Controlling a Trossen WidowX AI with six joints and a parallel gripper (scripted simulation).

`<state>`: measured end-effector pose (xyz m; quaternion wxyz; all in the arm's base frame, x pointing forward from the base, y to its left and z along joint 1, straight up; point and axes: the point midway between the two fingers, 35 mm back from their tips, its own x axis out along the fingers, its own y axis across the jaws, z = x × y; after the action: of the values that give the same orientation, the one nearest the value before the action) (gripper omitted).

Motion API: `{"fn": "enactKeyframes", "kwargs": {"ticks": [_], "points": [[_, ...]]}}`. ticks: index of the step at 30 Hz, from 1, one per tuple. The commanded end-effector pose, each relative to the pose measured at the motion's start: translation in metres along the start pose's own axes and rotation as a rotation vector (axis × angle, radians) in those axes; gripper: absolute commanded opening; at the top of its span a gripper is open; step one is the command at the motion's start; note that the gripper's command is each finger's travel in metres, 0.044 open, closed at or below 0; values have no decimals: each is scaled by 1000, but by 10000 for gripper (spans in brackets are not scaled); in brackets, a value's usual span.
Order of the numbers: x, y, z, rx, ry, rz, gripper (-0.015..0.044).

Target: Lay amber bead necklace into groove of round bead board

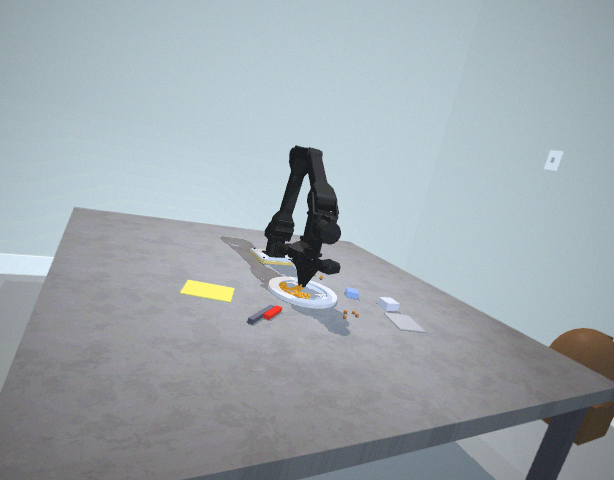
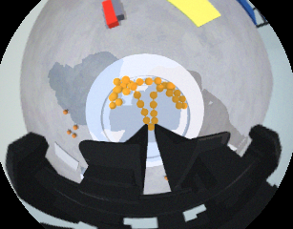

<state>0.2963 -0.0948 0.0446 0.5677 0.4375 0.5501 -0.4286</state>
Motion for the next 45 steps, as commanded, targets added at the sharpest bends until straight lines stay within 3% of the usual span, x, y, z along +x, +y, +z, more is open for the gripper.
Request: {"fn": "enactKeyframes", "kwargs": {"ticks": [1,15,34,41,45], "points": [[-1,0,0,0,-1,1,79],[-2,-1,0,0,3,-5,440],[-9,-1,-1,3,-3,-3,440],[-33,-4,18,-99,-5,-4,256],[-32,-4,18,-99,-5,-4,250]]}}
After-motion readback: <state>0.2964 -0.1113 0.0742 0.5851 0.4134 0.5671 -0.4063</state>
